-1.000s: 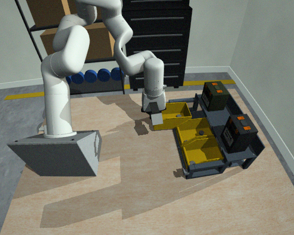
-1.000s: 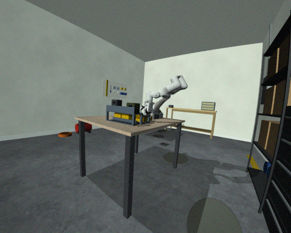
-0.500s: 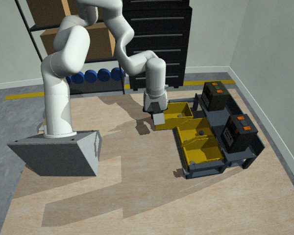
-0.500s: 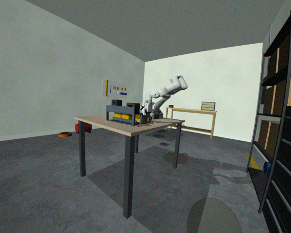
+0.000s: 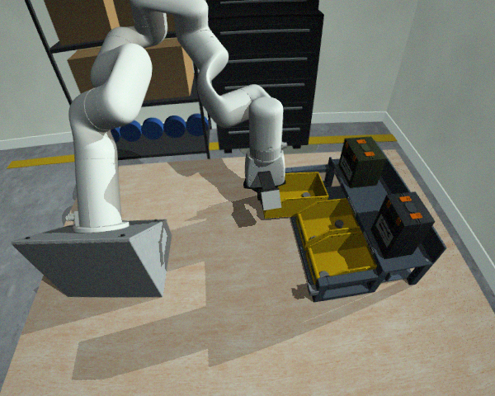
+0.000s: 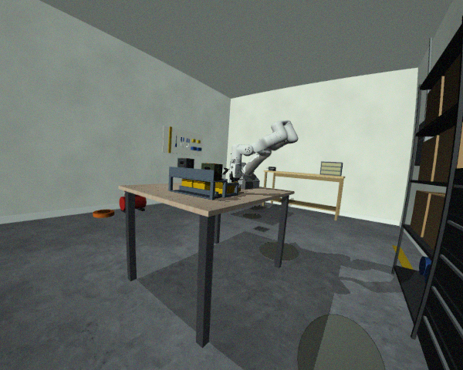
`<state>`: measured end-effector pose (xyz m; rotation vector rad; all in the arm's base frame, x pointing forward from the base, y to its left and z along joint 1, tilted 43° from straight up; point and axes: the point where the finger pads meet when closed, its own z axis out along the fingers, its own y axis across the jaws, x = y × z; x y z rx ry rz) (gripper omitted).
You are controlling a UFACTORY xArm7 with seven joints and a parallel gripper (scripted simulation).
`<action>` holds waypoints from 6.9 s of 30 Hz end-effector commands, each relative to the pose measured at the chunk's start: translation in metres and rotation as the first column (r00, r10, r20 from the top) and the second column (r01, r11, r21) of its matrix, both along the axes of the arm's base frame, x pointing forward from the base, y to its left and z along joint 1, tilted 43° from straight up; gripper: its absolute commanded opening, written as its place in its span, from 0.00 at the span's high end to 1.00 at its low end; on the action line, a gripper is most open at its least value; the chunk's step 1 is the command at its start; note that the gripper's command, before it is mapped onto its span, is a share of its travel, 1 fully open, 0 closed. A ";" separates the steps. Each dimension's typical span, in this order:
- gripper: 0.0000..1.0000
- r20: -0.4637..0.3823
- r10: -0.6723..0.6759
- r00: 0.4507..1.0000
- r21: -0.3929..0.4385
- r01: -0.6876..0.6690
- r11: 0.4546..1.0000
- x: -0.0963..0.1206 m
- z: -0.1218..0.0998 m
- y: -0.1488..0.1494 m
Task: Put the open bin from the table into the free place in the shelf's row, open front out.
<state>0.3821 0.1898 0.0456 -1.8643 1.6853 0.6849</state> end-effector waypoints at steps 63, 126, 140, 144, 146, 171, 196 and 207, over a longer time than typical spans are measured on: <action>1.00 0.003 -0.004 1.000 0.000 0.004 1.000 0.041 0.003 0.002; 1.00 0.003 -0.004 1.000 0.000 0.004 1.000 0.080 0.005 0.004; 1.00 0.003 -0.004 1.000 -0.001 0.004 1.000 0.090 0.006 0.005; 1.00 0.003 -0.004 1.000 -0.001 0.004 1.000 0.090 0.006 0.005; 1.00 0.003 -0.004 1.000 -0.001 0.004 1.000 0.090 0.006 0.005; 1.00 0.002 -0.003 1.000 0.000 0.003 1.000 0.098 0.003 0.008; 0.00 0.004 -0.004 1.000 -0.001 0.004 1.000 0.098 0.000 0.012; 0.00 0.004 -0.004 1.000 -0.001 0.004 1.000 0.098 0.000 0.011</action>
